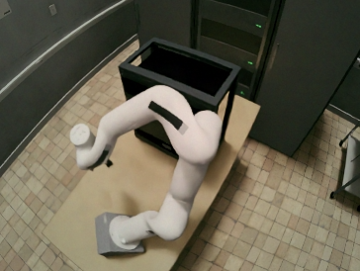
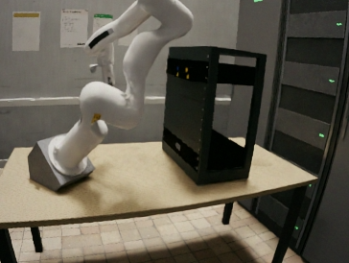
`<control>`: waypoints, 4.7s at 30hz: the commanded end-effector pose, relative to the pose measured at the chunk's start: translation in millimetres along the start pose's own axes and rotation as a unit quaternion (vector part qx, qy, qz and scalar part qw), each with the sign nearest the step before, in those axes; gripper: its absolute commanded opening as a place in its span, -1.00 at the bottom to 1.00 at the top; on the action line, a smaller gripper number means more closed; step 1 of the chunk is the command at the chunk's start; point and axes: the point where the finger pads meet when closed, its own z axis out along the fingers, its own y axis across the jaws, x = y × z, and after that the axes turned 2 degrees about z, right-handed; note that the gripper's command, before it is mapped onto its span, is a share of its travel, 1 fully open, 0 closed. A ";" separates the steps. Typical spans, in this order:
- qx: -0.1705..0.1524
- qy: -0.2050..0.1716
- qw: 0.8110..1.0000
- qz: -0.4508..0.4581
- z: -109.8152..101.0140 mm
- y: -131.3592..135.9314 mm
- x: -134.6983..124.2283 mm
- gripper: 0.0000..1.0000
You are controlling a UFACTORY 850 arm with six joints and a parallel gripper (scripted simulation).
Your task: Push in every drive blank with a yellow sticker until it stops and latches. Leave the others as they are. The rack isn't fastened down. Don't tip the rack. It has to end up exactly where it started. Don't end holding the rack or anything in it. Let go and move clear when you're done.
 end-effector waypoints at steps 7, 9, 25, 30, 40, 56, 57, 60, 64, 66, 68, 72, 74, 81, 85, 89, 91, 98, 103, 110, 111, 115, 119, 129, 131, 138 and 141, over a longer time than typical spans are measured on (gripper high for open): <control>-0.001 0.000 1.000 0.000 -0.7 0.6 -0.2 1.00; -0.001 0.000 1.000 0.000 -0.7 0.6 -0.2 1.00; -0.001 0.000 1.000 0.000 -0.7 0.6 -0.2 1.00; -0.001 0.000 1.000 0.000 -0.7 0.6 -0.2 1.00; -0.001 0.000 1.000 0.000 -0.7 0.6 -0.2 1.00; -0.001 0.000 1.000 0.001 -0.7 0.6 -0.1 1.00; -0.001 0.000 1.000 0.001 -0.7 0.6 0.0 1.00; -0.001 0.001 1.000 0.001 -0.7 0.6 0.4 1.00; -0.001 0.003 1.000 0.003 -0.7 0.6 1.5 1.00; -0.002 0.004 1.000 0.004 -0.7 0.6 2.3 1.00; -0.002 0.004 1.000 0.004 -0.7 0.6 2.3 1.00; -0.003 0.008 1.000 0.008 -0.7 0.6 4.8 1.00; -0.003 0.011 1.000 0.010 -0.8 0.6 6.5 1.00; -0.006 0.025 0.999 0.022 -1.1 0.7 14.8 1.00; -0.007 0.030 0.999 0.027 -1.2 0.8 18.0 1.00; -0.010 0.042 0.998 0.038 -1.7 0.9 25.4 1.00; -0.011 0.049 0.998 0.045 -2.1 1.1 29.6 1.00; -0.017 0.080 0.994 0.073 -4.1 1.9 47.5 1.00; -0.019 0.095 0.991 0.088 -5.4 2.5 56.4 1.00; -0.025 0.136 0.982 0.131 -10.1 4.8 80.0 1.00; -0.026 0.142 0.980 0.138 -11.0 5.2 83.6 1.00; -0.029 0.170 0.971 0.167 -15.1 7.4 98.6 1.00; -0.030 0.184 0.965 0.183 -17.6 8.7 106.3 1.00; -0.036 0.260 0.925 0.276 -33.7 18.5 144.9 1.00; -0.037 0.276 0.913 0.297 -37.7 21.1 152.3 1.00; -0.038 0.316 0.880 0.351 -48.7 28.8 169.4 1.00; -0.038 0.340 0.857 0.386 -55.8 34.2 178.4 1.00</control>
